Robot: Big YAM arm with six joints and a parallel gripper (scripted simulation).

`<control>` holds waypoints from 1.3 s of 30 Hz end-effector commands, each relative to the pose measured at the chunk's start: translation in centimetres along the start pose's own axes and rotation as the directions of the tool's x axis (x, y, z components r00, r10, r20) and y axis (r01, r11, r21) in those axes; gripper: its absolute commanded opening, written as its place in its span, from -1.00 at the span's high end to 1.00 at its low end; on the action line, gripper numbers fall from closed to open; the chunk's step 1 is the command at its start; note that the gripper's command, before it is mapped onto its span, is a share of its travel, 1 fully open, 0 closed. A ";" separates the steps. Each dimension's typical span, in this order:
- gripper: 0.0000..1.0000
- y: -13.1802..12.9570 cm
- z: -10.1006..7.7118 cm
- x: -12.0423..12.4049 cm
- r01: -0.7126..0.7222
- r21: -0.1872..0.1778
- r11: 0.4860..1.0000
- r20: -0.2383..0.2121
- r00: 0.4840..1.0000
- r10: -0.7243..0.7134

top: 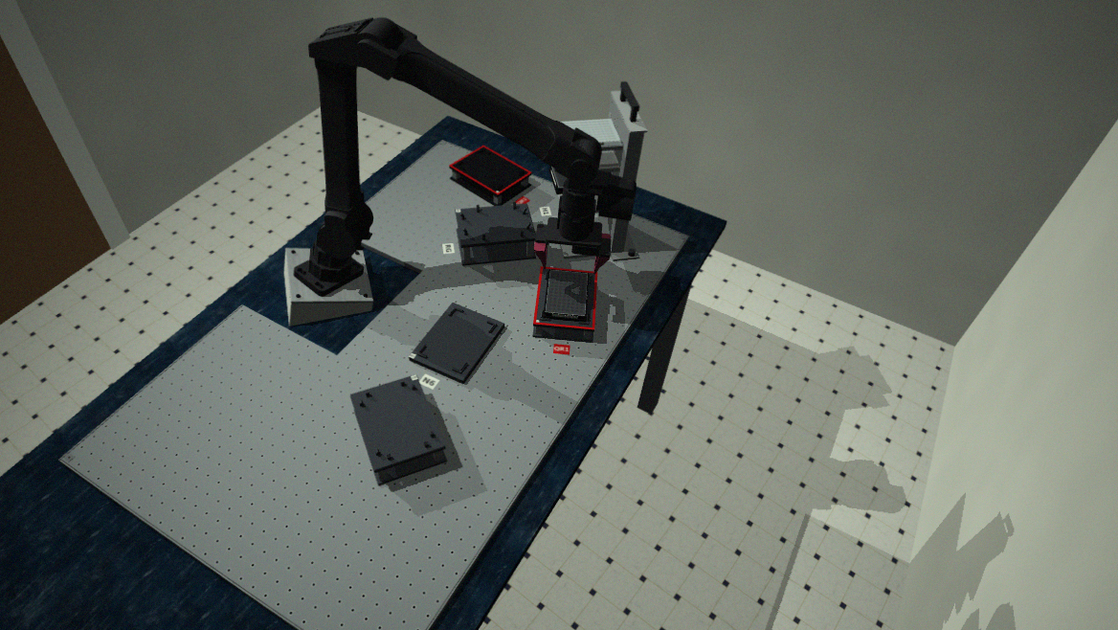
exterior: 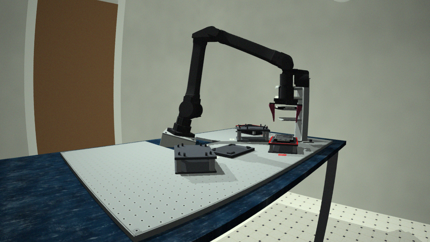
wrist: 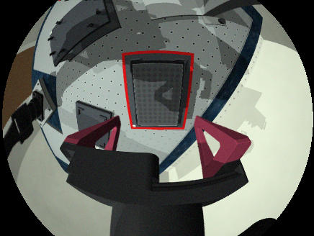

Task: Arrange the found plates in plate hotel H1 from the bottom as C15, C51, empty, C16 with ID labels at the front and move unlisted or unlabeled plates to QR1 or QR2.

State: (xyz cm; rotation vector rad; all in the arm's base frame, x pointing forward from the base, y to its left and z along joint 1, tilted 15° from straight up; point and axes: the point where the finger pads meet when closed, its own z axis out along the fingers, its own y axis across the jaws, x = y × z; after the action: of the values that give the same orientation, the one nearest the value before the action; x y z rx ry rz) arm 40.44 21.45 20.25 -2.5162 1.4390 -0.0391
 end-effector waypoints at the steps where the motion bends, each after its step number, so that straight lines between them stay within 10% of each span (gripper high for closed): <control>1: -1.00 -1.9 -5.0 0.2 0.010 0.094 0.995 -0.006 1.000 -0.009; 39: -1.00 -1.0 -14.3 0.1 0.011 0.097 0.995 -0.008 1.000 -0.011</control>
State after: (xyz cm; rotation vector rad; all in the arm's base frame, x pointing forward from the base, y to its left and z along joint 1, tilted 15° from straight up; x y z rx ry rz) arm 39.11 19.56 29.44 -2.5136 1.4384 -0.0412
